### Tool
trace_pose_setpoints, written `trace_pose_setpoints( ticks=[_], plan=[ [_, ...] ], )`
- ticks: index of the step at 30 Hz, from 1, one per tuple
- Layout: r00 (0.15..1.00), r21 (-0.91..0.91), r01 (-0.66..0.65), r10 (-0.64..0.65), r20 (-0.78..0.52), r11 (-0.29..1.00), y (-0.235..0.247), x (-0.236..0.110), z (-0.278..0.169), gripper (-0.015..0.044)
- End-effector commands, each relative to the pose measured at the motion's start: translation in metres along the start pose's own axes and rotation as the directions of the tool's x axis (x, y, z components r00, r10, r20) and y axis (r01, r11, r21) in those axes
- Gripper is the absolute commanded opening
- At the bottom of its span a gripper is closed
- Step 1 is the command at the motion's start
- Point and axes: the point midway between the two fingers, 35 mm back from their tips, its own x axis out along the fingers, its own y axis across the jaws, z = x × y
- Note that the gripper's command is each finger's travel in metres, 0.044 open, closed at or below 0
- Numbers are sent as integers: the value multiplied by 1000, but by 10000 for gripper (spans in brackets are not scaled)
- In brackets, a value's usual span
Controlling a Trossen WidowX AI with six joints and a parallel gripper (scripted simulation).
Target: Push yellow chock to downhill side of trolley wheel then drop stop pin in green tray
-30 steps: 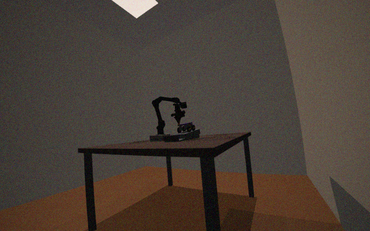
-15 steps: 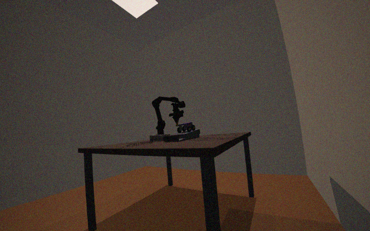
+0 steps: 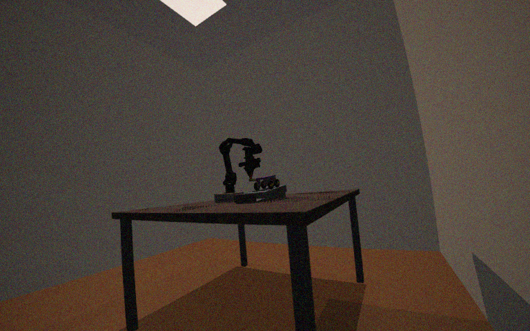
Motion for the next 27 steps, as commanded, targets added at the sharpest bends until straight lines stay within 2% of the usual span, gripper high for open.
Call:
trace_pose_setpoints(
  ticks=[1,27],
  plan=[
    [1000,-4,-4,4,2,1000,-14,1,3,0],
    [1000,-4,6,-6,3,1000,-116,8,24,0]
  ],
)
